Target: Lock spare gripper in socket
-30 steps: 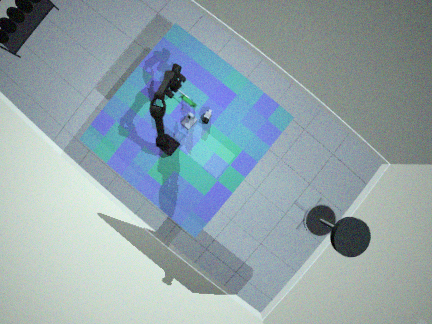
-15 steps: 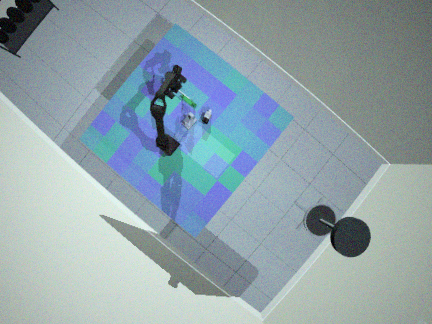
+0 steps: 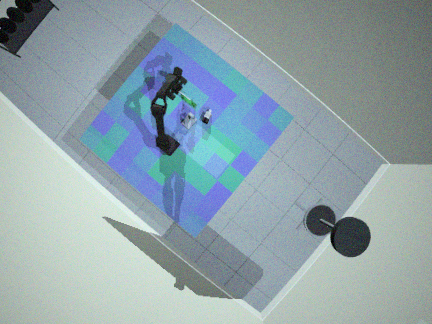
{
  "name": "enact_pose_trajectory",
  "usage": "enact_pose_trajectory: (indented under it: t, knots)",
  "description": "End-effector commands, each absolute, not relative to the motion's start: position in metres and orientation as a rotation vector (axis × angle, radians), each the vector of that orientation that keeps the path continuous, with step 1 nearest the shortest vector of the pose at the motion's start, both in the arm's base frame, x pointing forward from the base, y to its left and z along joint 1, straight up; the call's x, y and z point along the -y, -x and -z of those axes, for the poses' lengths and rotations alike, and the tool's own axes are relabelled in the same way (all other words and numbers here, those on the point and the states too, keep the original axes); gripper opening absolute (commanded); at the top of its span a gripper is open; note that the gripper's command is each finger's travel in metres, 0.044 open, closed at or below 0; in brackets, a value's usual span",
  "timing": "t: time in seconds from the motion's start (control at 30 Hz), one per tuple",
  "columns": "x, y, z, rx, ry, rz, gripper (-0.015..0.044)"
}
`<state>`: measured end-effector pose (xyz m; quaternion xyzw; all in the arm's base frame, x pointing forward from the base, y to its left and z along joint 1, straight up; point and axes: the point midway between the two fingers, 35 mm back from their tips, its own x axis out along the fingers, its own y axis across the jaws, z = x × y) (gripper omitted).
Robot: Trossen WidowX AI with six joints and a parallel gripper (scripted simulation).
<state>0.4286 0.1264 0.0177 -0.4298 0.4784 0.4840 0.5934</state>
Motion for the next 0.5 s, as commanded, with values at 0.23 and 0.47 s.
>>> enact_pose_trajectory:
  t: [0.23, 0.47]
  knots:
    - [-0.127, -0.428, 0.0, -1.109, 1.002, -1.127, 0.0]
    - [-0.127, -0.428, 0.01, -1.105, 1.003, -1.124, 0.0]
